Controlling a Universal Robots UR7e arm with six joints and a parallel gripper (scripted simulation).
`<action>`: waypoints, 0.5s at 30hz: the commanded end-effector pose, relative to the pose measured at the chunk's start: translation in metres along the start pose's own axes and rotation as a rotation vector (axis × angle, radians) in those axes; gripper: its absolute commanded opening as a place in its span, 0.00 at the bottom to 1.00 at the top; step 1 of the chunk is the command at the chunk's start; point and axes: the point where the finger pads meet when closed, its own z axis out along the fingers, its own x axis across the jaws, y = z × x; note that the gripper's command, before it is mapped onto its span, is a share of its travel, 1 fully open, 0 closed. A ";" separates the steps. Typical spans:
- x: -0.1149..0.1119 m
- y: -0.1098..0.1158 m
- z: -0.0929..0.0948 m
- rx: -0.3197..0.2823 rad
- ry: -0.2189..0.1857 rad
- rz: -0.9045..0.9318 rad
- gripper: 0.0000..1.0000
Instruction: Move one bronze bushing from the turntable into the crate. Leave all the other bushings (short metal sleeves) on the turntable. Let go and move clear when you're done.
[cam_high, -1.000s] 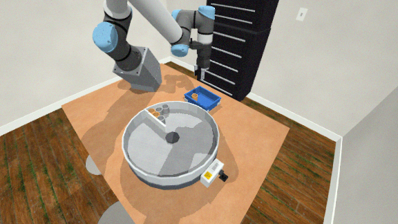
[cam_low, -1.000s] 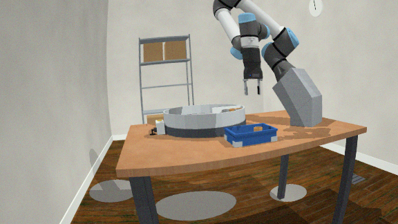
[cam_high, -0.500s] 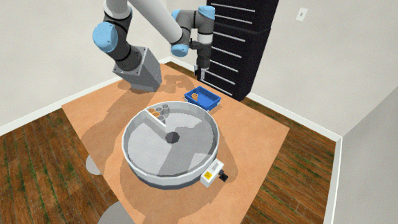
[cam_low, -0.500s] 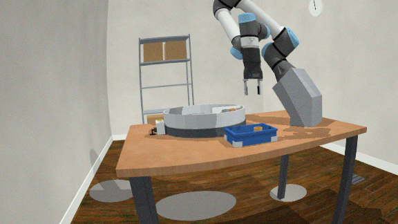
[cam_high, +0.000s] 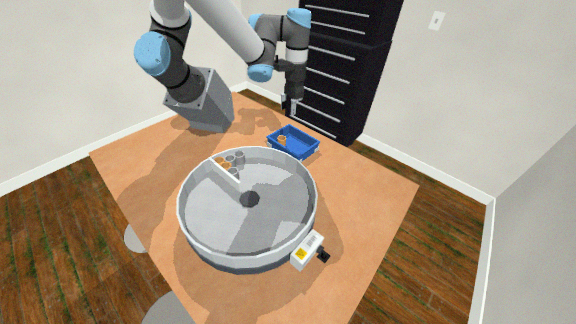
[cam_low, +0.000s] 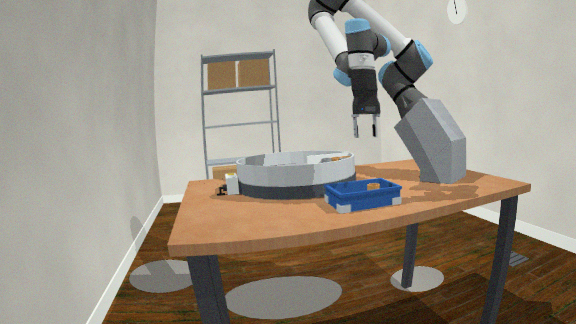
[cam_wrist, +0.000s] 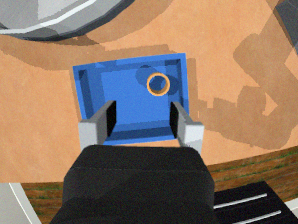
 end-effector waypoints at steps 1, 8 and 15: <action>-0.004 0.001 -0.004 -0.001 -0.001 0.234 1.00; -0.004 0.001 -0.004 -0.001 -0.001 0.234 1.00; -0.004 0.001 -0.004 -0.001 -0.001 0.234 1.00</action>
